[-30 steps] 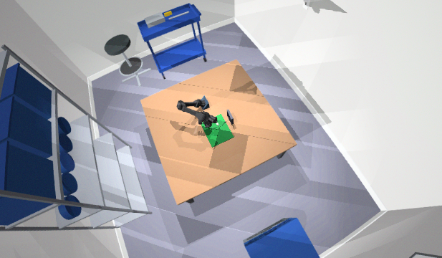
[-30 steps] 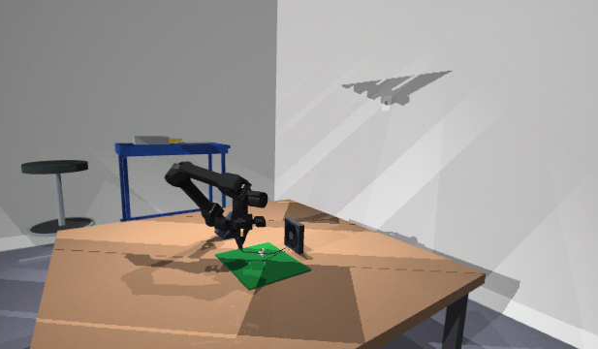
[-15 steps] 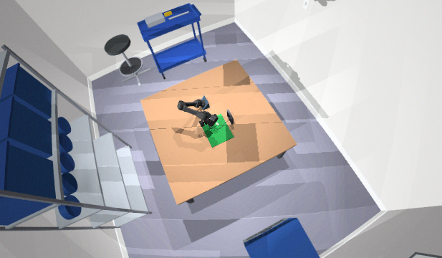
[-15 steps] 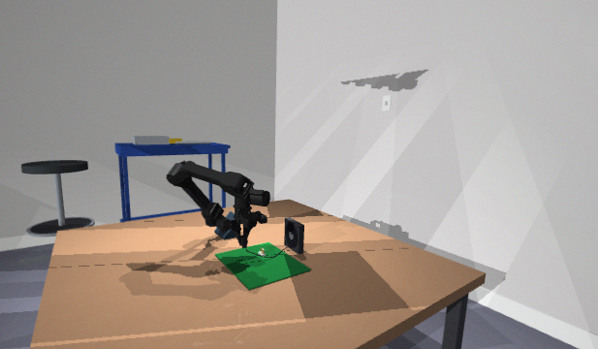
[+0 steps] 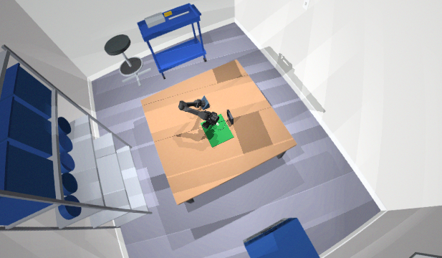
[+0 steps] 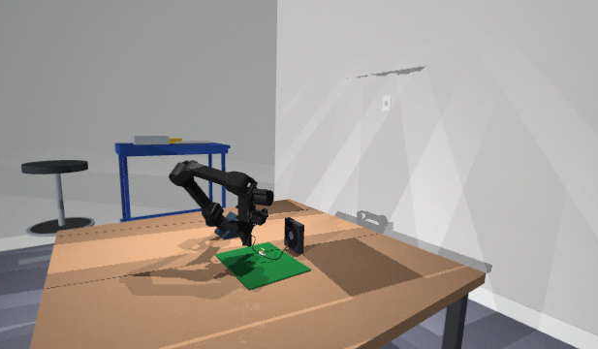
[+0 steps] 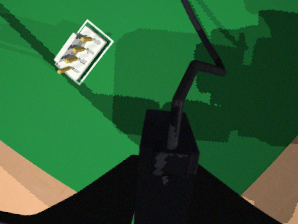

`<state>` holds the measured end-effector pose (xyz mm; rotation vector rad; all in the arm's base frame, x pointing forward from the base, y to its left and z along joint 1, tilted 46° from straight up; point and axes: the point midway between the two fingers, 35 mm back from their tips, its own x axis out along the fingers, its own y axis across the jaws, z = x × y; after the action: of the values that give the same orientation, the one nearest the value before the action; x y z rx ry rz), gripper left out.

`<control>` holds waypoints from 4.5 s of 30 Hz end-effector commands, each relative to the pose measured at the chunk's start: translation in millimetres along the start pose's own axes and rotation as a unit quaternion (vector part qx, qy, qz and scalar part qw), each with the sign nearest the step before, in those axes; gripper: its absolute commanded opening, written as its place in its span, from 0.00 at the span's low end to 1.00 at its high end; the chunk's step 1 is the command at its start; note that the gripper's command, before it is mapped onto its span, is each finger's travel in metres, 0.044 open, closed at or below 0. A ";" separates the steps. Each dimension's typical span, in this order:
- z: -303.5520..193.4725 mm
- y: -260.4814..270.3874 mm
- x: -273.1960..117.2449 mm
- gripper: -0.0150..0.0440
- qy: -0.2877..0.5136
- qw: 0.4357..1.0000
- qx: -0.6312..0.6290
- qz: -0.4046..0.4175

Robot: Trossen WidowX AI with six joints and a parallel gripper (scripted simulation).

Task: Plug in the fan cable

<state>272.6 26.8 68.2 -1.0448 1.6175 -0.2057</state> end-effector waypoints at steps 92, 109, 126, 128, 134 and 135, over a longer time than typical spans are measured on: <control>46.9 50.8 -1.1 0.25 -0.002 0.304 -0.953 -0.002; 47.3 49.4 20.9 0.25 -0.002 0.307 -0.952 -0.002; 45.4 49.8 21.0 0.25 -0.002 0.306 -0.952 -0.002; 45.1 49.1 21.0 0.25 -0.002 0.306 -0.952 -0.002; 45.4 48.1 21.0 0.25 -0.002 0.308 -0.951 -0.002; 45.4 48.1 21.0 0.25 -0.002 0.308 -0.951 -0.002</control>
<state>286.5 58.0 6.1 -2.5363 1.1050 2.3646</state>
